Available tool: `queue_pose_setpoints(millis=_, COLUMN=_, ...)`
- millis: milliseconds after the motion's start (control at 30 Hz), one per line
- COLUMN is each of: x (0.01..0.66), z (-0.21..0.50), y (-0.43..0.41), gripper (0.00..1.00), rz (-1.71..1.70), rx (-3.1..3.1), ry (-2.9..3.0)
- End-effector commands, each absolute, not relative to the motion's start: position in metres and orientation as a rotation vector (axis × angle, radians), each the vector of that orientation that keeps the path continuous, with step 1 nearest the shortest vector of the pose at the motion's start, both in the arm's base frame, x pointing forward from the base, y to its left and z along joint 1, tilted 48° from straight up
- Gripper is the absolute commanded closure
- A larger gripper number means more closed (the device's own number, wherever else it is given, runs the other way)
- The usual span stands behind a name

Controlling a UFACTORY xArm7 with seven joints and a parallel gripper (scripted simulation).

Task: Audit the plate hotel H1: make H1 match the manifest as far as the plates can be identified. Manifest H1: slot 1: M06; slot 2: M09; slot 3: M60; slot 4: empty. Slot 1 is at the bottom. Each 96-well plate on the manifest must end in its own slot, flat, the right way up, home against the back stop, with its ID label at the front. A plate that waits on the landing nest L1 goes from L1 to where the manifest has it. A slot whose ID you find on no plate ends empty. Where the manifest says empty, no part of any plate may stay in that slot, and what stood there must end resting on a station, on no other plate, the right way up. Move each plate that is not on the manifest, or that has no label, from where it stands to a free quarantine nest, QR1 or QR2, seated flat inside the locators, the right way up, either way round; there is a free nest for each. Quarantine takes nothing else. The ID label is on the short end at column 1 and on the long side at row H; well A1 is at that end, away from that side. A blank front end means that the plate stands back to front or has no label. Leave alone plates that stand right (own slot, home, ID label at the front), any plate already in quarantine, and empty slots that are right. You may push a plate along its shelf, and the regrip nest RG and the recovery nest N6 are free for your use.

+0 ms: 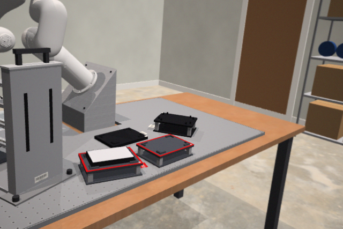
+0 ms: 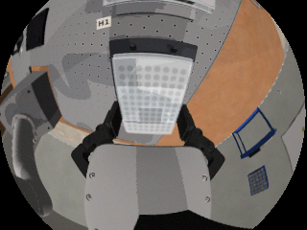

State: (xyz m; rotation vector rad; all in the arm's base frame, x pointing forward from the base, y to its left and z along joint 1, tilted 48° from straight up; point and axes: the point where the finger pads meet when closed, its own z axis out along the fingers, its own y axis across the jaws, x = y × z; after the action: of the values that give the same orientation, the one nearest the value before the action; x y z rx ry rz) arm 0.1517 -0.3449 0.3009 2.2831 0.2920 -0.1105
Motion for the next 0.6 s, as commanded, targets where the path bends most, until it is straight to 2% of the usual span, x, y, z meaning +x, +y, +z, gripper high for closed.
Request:
queue_pose_setpoints(millis=0, x=0.1524, z=0.3042, y=-0.3428, gripper=1.00, rz=-0.109, rx=2.280, ry=0.293)
queue_pose_setpoints(millis=567, x=0.1524, z=0.3078, y=-0.3388, gripper=1.00, rz=-0.109, rx=2.280, ry=0.293)
